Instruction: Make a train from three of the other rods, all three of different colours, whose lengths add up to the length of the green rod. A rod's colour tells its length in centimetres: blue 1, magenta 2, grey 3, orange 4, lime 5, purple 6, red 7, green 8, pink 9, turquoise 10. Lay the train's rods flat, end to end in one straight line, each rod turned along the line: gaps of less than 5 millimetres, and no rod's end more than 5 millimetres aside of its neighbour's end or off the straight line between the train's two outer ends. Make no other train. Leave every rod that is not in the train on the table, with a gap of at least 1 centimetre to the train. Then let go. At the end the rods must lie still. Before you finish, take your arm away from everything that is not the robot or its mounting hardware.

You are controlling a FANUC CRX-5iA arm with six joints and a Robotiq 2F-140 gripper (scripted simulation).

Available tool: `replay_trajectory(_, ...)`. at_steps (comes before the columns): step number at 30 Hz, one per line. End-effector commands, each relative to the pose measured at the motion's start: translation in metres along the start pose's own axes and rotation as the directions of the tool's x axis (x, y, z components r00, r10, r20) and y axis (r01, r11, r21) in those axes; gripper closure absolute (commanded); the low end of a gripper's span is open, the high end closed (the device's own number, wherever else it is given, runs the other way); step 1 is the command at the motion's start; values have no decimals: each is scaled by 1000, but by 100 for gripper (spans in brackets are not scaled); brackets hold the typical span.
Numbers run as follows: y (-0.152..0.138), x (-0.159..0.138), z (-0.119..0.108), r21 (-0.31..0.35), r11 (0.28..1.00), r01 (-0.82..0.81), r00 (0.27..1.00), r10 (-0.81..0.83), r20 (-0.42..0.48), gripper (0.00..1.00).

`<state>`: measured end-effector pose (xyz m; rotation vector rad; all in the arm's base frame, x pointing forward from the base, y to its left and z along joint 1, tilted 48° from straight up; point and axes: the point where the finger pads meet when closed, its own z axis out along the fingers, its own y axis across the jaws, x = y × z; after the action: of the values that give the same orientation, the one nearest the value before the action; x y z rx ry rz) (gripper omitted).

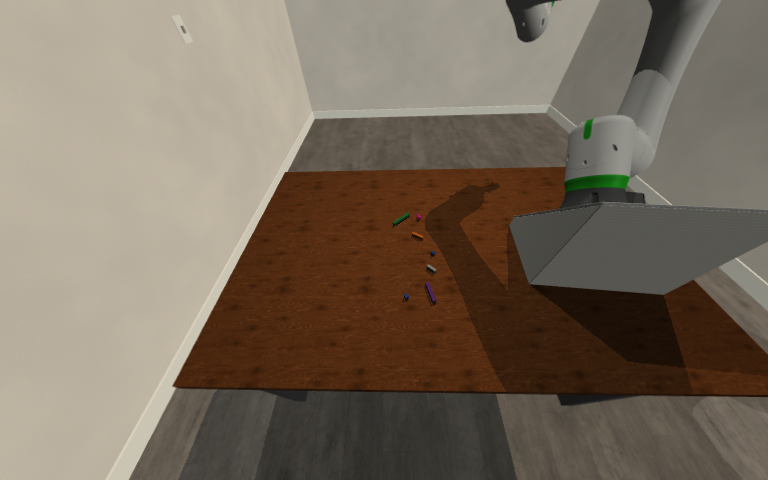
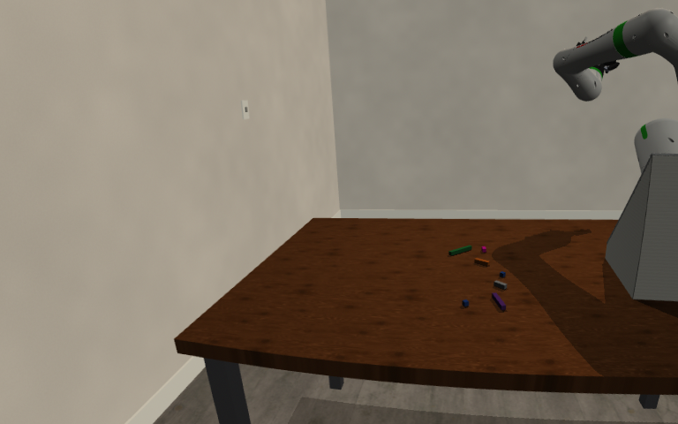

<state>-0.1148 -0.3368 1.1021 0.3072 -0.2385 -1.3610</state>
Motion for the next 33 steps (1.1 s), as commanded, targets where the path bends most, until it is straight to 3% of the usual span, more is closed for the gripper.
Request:
replay_trajectory(1, 0, 0, 0, 0, 1000, 0, 1000, 0, 0, 0)
replay_trajectory(21, 3, 3, -1, -4, 1000, 4, 1000, -4, -8, 0)
replay_trajectory(33, 68, 92, -29, -138, 987, 84, 974, -111, -199, 0)
